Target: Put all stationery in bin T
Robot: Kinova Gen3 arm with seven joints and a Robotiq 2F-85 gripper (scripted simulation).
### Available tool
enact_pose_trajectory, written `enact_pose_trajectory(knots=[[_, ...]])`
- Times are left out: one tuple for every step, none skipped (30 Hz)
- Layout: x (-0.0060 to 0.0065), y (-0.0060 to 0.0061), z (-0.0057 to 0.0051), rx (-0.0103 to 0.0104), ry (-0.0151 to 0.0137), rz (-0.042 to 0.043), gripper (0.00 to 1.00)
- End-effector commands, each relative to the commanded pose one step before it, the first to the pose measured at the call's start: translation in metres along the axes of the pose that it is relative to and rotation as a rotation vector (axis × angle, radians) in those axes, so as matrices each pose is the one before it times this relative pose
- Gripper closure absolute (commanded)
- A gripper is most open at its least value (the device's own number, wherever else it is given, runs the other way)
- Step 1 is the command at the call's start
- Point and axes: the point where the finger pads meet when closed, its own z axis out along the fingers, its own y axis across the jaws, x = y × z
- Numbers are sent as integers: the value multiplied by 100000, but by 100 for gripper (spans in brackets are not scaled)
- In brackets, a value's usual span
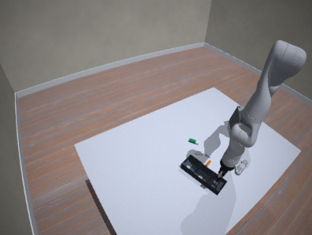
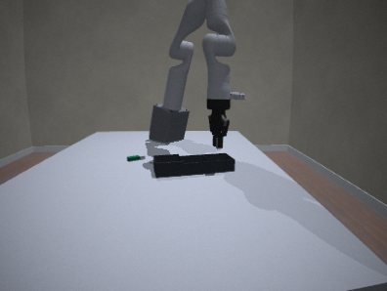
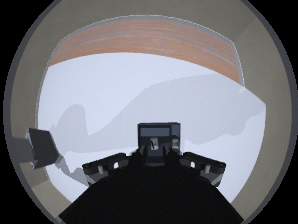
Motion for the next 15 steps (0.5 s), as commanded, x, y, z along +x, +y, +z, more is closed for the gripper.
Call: enact_pose_trajectory(knots=[[27,127,-96,-278,18,-33,70],[-712,-427,-17,3,-6,-5000,62],[-691,-465,-16,3,-5,-5000,62],[-667,-500,-16,2,-4,-5000,62],[-642,-533,-16,2,-4,-5000,62],[-614,-565,-16,2,-3,-5000,62],[-596,-594,-16,2,1,-5002,62],[-556,-622,-16,3,-2,-2969,62],[-538,-638,-16,3,-2,0,62],[-538,-638,-16,3,-2,0,62],[-538,-638,-16,3,-2,0,62],[-538,-638,-16,3,-2,0,62],[-538,-638,-16,3,-2,0,62],[0,0,0,0,0,0,62],[0,0,0,0,0,0,62]])
